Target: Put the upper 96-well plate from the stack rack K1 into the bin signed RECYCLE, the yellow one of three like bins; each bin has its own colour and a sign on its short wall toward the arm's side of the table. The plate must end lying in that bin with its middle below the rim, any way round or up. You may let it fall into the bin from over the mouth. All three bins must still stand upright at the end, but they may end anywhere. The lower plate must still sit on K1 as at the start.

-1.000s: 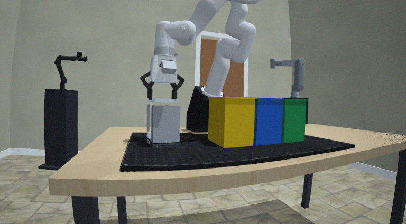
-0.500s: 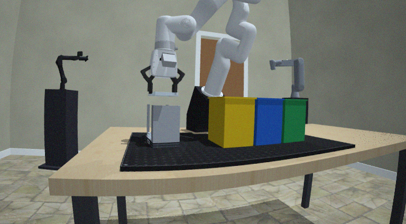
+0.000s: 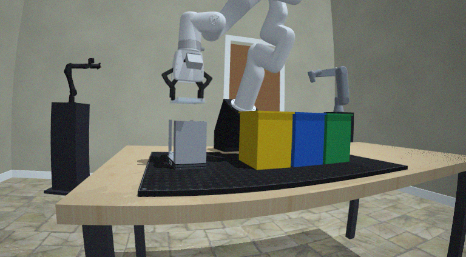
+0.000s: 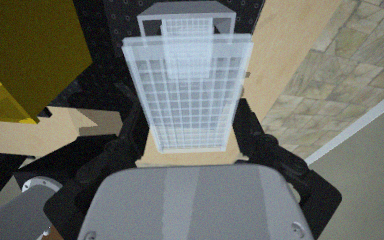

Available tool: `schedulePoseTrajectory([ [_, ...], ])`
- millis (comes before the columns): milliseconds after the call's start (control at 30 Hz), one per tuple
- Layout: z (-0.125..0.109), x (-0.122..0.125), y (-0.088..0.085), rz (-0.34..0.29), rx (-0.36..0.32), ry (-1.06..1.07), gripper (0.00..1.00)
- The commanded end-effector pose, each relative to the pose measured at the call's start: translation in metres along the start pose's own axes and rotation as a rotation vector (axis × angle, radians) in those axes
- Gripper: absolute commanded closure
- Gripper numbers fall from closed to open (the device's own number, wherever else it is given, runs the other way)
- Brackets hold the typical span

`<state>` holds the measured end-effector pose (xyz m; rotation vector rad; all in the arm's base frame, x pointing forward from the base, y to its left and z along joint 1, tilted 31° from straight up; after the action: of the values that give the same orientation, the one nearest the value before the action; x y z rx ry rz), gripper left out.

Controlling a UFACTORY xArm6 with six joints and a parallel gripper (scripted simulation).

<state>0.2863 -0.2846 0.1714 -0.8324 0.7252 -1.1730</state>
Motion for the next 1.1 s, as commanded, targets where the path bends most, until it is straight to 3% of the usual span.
schedulePoseTrajectory([
  [0, 0.001, 0.001, -0.006, -0.002, 0.001, -0.001, 1.0],
  [767, 0.001, 0.001, -0.041, -0.002, 0.001, -0.001, 1.0],
  [1067, 0.001, 0.001, -0.041, -0.002, 0.001, -0.001, 1.0],
])
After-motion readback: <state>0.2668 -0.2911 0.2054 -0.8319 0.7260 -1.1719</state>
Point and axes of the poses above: the point where the finger pads meet when closed, its own y axis out along the fingers, its own x axis across the jaws, z = x × y, the point moved 5 cm from there along -y, back along the fingers, and after that the axes turned 3 degrees about y, right-handed, at the moved point
